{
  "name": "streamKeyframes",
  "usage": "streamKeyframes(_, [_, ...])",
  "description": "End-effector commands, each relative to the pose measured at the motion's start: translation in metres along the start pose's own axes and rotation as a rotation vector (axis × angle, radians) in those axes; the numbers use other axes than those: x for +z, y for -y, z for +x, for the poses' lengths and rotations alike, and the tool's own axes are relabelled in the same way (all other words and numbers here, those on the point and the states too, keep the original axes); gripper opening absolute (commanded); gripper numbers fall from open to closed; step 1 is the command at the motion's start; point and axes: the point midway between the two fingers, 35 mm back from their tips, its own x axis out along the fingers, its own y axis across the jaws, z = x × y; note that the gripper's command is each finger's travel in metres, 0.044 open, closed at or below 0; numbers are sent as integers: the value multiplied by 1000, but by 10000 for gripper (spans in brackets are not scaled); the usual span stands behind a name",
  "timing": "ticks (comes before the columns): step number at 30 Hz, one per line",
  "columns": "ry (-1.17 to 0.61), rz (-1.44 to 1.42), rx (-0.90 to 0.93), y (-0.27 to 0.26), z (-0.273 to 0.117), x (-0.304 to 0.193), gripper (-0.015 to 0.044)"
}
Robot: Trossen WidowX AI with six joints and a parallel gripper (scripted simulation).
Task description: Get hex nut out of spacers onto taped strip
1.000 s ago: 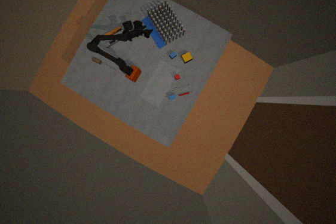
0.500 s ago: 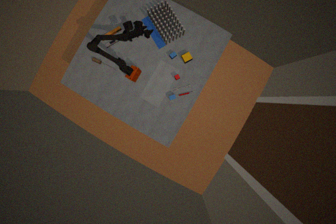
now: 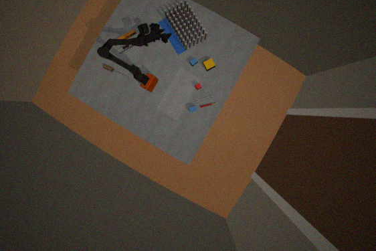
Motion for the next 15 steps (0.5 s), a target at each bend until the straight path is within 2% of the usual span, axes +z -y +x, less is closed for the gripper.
streamKeyframes(1, [-5,7,1,-2,0,0,440])
streamKeyframes(8, [-88,208,124,-63,-12,0,440])
streamKeyframes(15, [-234,444,235,-132,-40,-7,440])
